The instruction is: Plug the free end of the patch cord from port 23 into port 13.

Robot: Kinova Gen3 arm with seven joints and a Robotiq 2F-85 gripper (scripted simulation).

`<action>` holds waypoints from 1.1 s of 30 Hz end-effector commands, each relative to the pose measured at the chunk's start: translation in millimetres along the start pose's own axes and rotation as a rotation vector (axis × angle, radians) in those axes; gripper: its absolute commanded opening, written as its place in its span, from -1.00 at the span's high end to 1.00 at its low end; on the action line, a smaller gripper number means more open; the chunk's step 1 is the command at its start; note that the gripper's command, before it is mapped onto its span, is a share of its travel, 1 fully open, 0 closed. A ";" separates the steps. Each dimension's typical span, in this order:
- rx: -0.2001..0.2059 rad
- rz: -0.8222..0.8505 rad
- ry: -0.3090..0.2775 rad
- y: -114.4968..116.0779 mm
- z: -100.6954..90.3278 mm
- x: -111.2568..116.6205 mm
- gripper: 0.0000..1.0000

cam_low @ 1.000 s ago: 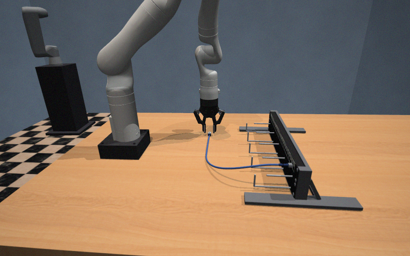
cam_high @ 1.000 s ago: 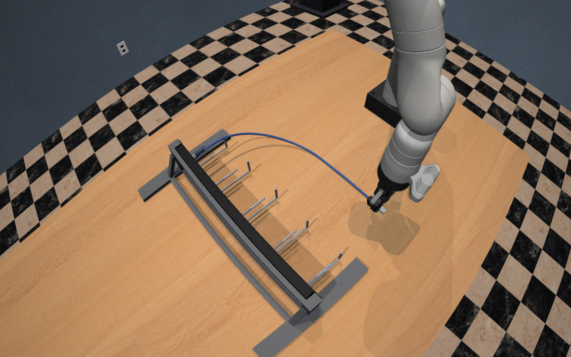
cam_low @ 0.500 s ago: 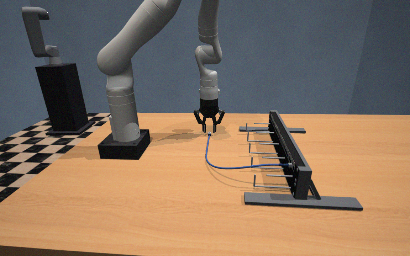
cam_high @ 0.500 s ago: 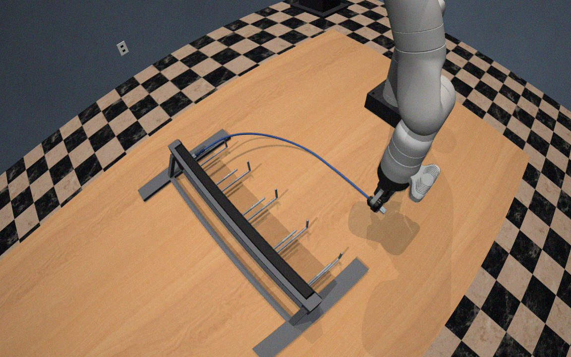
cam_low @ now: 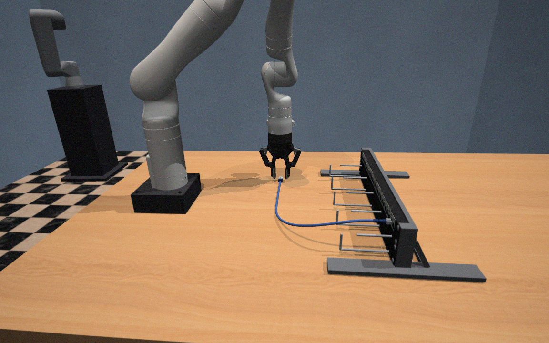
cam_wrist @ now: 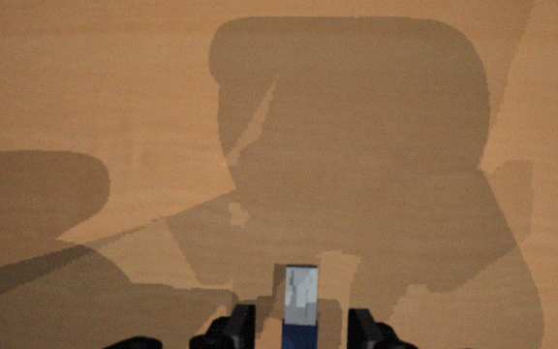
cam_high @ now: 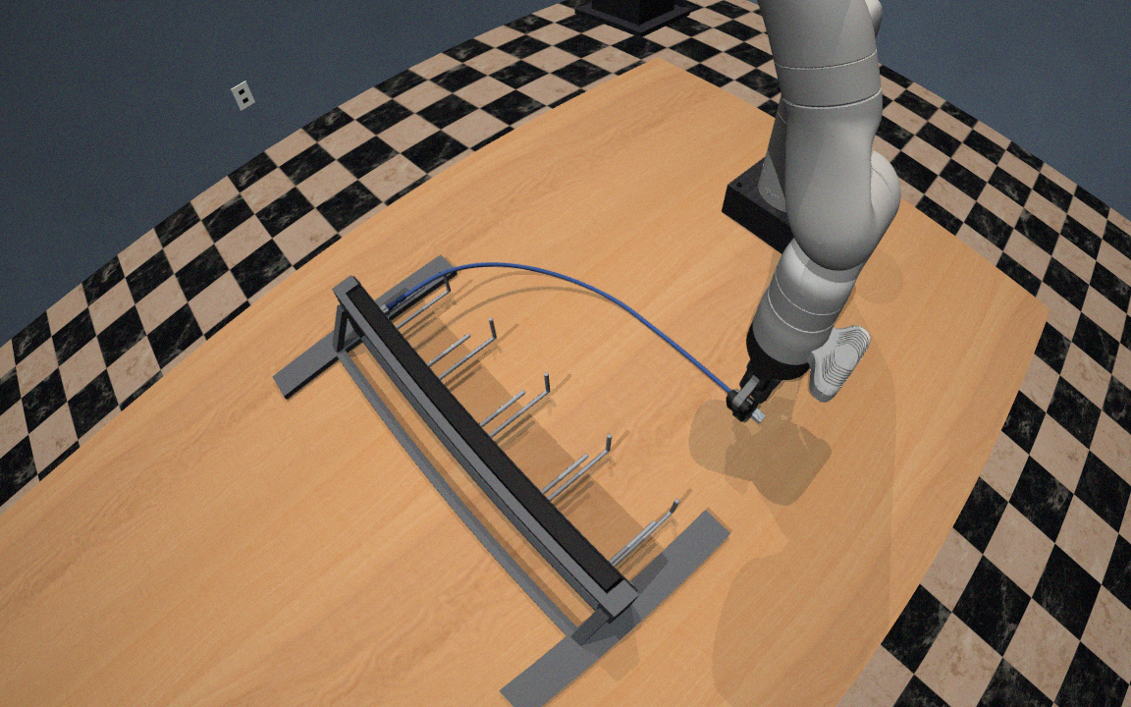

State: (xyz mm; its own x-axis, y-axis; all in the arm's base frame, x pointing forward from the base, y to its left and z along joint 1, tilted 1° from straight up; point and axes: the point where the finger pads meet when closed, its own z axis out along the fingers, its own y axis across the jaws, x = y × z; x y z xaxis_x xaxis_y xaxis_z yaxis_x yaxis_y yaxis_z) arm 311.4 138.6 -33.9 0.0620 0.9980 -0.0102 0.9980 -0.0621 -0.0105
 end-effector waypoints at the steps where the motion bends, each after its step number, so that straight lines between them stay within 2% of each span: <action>1: 0.001 -0.002 0.001 -1.6 2.0 0.5 0.26; 33: 0.001 -0.002 0.001 -1.6 9.4 0.5 0.26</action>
State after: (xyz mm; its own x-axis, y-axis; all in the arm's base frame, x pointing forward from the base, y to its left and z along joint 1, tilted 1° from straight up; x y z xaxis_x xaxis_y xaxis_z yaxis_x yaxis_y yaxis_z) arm 311.2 138.6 -42.2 0.0619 0.9980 -0.0104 0.9980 -0.0620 -0.0107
